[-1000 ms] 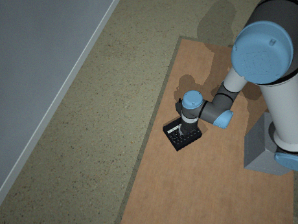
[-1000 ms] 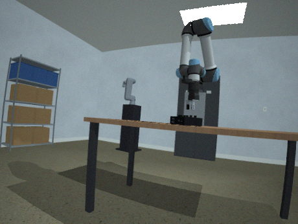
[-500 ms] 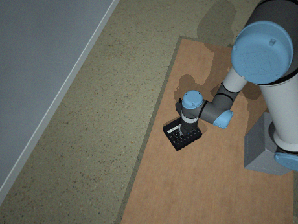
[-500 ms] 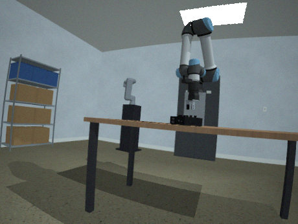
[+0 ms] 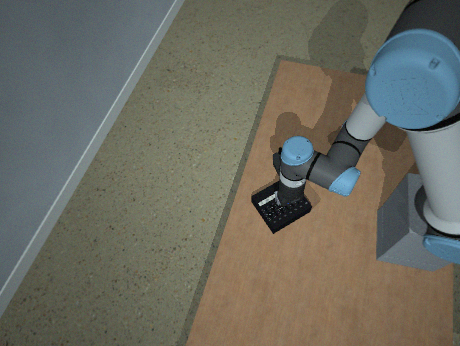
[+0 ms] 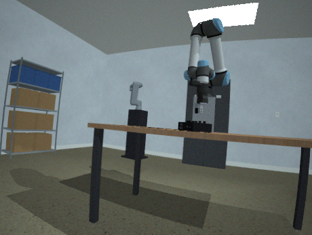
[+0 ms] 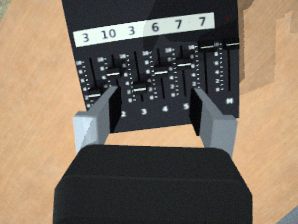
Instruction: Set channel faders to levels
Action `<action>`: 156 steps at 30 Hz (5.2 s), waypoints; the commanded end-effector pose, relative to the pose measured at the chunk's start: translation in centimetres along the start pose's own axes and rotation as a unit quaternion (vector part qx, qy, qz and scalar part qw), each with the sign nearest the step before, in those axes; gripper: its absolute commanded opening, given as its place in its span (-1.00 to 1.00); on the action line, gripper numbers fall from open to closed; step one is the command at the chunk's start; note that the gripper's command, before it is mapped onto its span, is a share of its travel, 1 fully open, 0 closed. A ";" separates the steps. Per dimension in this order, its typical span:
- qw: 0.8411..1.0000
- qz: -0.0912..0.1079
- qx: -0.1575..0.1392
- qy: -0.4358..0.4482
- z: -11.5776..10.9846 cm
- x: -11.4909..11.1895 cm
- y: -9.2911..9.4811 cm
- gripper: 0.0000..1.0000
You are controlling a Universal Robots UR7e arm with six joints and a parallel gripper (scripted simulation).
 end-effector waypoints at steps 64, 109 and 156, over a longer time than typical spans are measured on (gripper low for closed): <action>0.999 -0.003 -0.001 -0.046 -3.9 2.5 0.9 1.00; 0.998 -0.004 -0.002 -0.066 -4.2 2.6 1.2 1.00; 0.964 0.019 0.010 0.265 0.8 0.8 -4.5 1.00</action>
Point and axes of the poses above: the point where the finger pads meet when closed, its own y axis out along the fingers, its own x axis across the jaws, z = x × y, the point moved 2 cm from there along -y, back along the fingers, and after that the axes turned 12 degrees about y, right-handed, at the moved point
